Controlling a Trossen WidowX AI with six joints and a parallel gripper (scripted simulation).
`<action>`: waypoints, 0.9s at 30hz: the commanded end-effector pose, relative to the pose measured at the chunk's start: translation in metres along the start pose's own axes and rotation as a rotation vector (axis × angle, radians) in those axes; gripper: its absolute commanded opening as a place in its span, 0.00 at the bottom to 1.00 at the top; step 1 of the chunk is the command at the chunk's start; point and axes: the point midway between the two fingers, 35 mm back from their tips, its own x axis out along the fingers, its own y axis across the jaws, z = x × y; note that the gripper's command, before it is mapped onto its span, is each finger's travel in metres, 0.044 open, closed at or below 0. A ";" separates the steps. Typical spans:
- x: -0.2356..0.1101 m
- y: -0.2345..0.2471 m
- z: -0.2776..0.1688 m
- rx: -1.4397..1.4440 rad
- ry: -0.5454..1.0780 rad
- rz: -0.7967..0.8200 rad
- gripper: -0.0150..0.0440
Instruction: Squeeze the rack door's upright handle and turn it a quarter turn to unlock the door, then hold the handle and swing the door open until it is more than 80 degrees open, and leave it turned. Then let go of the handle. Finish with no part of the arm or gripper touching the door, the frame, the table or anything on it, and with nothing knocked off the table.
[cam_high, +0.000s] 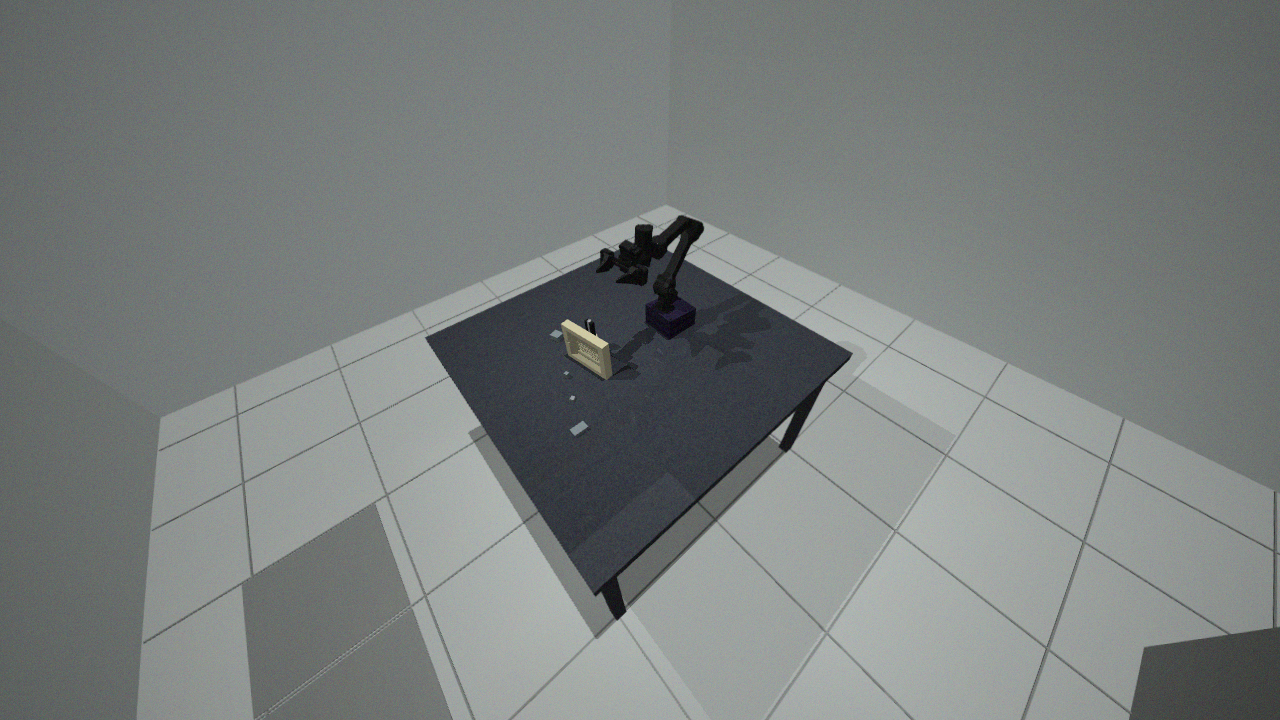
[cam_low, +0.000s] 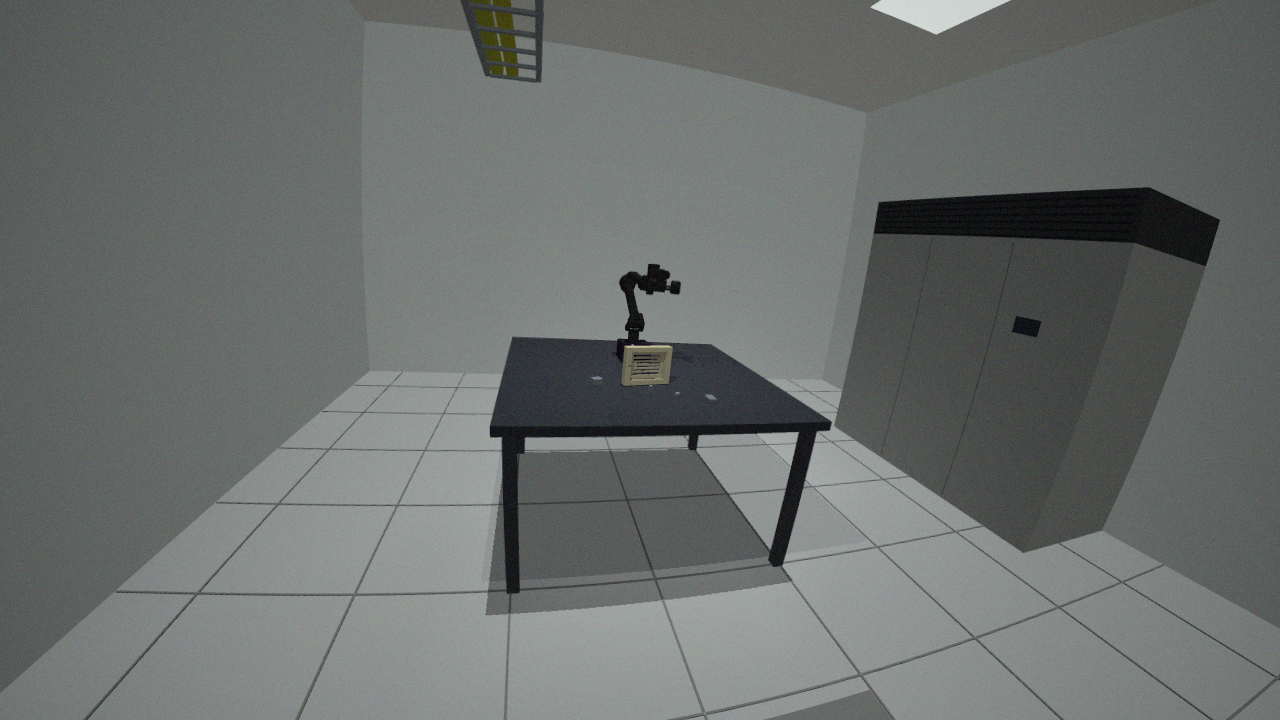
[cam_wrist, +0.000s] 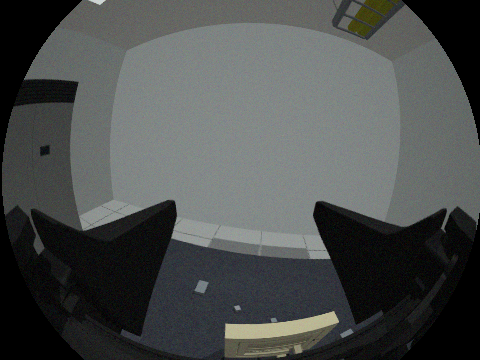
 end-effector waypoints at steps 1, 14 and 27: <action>0.001 0.000 -0.001 -0.001 0.004 -0.001 0.89; 0.034 -0.030 -0.051 -0.055 0.338 -0.069 0.75; 0.046 -0.065 -0.108 -0.078 0.694 -0.111 0.75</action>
